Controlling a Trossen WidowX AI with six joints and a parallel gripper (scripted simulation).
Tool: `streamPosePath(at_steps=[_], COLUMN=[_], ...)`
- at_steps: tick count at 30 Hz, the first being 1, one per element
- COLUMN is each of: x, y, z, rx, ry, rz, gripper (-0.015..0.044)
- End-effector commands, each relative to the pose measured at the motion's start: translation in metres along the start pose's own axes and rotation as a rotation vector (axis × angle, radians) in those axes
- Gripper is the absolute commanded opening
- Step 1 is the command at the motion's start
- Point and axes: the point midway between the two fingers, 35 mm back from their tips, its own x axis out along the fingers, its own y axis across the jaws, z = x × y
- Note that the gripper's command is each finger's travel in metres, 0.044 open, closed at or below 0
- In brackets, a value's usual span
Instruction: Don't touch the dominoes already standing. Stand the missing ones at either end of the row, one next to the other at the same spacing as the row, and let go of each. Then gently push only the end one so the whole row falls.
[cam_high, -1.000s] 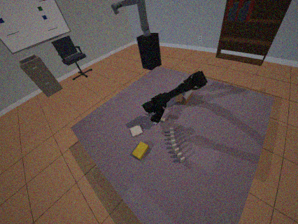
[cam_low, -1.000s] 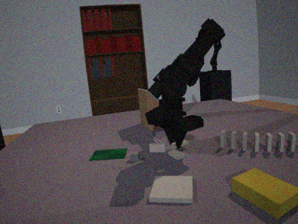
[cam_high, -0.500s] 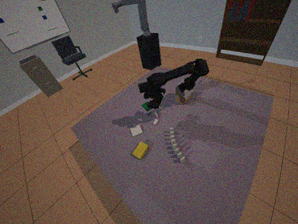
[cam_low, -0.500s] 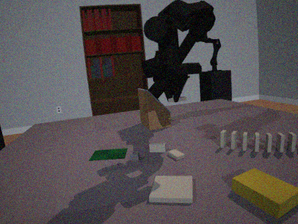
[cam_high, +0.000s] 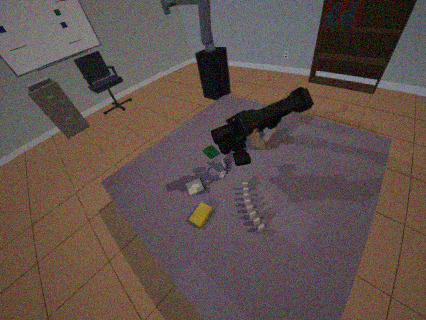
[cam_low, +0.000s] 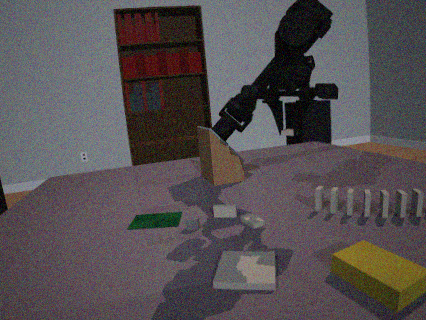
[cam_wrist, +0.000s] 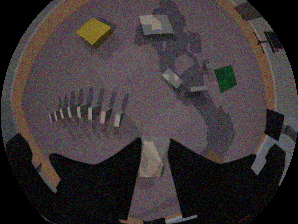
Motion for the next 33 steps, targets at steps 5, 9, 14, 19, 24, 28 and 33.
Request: streamPosePath(at_steps=[5,9,14,19,24,28,33], x=[-0.008,-0.013,-0.013,-0.004,0.013,0.026,0.040], y=[0.087,0.112,0.113,0.111,0.109,0.108,0.109], z=[-0.089,-0.129,-0.132,-0.126,-0.115,-0.106,-0.097], rx=[-0.635,-0.859,-0.872,-0.897,-0.943,-0.976,-1.013], ry=[0.001,0.013,0.014,-0.018,-0.089,-0.153,-0.241], rz=[0.043,0.087,0.090,0.053,-0.012,-0.056,-0.099], gripper=[0.0107,0.0107,0.0107,0.0107,0.0107,0.0107,0.0107])
